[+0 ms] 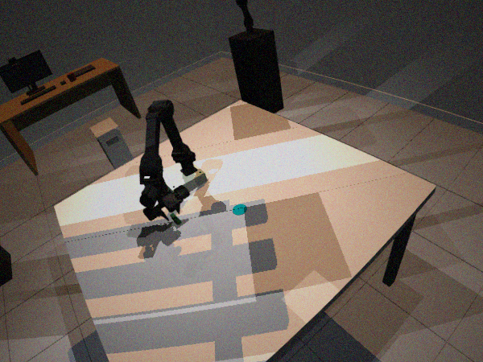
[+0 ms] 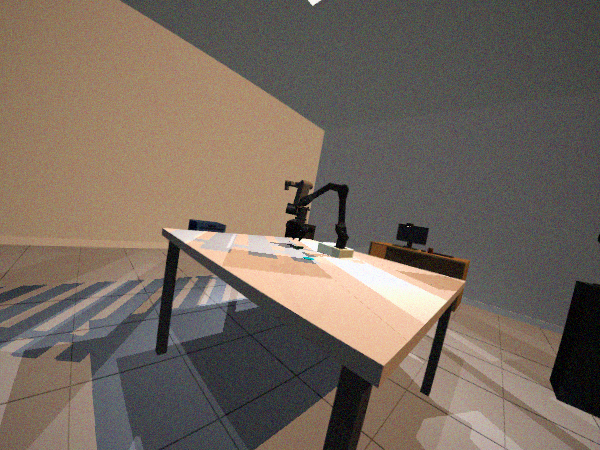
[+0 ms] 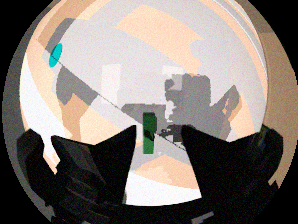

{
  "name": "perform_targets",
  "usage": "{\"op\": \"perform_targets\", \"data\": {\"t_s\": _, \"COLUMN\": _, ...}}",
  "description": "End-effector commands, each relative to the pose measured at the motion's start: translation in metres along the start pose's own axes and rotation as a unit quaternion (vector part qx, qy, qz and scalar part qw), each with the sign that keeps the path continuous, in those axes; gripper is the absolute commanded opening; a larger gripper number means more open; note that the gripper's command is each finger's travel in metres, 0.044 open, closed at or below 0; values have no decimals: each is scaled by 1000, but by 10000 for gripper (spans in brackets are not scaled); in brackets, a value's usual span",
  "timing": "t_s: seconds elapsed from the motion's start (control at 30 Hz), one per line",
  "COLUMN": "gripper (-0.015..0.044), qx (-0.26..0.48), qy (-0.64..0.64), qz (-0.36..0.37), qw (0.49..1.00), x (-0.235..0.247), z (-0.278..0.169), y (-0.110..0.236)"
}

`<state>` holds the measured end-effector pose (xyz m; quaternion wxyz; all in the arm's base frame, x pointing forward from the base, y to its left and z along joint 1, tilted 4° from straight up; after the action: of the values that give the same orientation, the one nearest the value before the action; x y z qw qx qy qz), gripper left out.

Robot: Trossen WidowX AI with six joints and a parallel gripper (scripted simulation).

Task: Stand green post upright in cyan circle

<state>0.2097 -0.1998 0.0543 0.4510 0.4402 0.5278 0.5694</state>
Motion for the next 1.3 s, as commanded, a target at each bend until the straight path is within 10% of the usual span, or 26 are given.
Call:
{"op": "perform_targets", "data": {"t_s": 0.0, "gripper": 233, "qx": 10, "qy": -2, "qz": 11, "qw": 1000, "x": 11, "z": -8, "y": -43}}
{"op": "perform_targets", "data": {"t_s": 0.17, "gripper": 233, "qx": 10, "qy": -2, "qz": 11, "qw": 1000, "x": 11, "z": -8, "y": -43}}
{"op": "perform_targets", "data": {"t_s": 0.43, "gripper": 23, "qx": 10, "qy": -2, "qz": 11, "qw": 1000, "x": 11, "z": -8, "y": -43}}
{"op": "perform_targets", "data": {"t_s": 1.27, "gripper": 23, "qx": 10, "qy": -2, "qz": 11, "qw": 1000, "x": 4, "z": -2, "y": 19}}
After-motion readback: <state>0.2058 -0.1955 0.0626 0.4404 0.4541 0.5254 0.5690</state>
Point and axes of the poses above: the point midway between the two fingers, 35 mm back from their tips, its own y axis back along the fingers, its own x axis across the jaws, z = x × y, the point moved 3 cm from there along y, back along the fingers, and after that the axes turned 9 degrees about y, right-handed, at the moved point
